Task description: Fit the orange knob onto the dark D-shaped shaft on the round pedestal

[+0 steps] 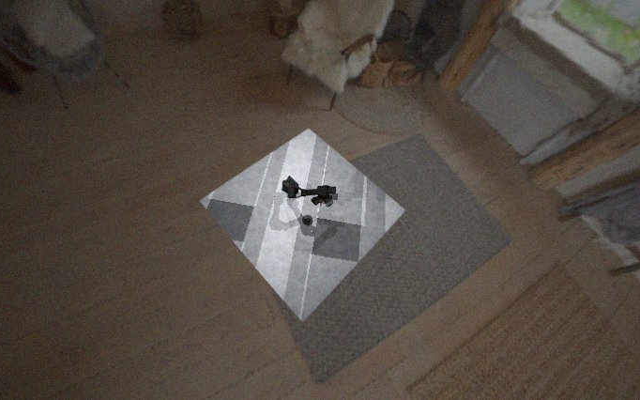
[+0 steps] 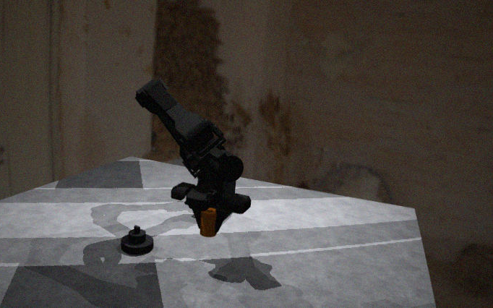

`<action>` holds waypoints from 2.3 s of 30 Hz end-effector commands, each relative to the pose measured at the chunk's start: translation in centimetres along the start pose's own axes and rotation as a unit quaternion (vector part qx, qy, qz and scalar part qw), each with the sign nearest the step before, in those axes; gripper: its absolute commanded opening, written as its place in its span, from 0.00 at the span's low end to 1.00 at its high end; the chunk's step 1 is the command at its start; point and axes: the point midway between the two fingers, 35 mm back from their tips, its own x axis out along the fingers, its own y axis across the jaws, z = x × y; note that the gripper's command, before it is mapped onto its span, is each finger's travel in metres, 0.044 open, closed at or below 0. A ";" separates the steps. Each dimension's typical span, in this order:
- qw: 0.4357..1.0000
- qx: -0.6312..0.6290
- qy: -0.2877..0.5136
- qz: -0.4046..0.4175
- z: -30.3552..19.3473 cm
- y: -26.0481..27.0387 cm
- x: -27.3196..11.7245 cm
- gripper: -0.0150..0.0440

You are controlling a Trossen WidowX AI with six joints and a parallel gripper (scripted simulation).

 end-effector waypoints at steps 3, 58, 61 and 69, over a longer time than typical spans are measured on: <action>1.000 0.004 -0.001 0.003 -0.4 -0.1 -5.1 0.25; 1.000 0.002 -0.004 0.008 3.9 -13.2 -3.1 0.25; 1.000 0.002 -0.004 0.007 4.0 -14.1 -2.8 0.25; 1.000 0.003 -0.003 0.000 4.1 -16.6 -2.0 0.25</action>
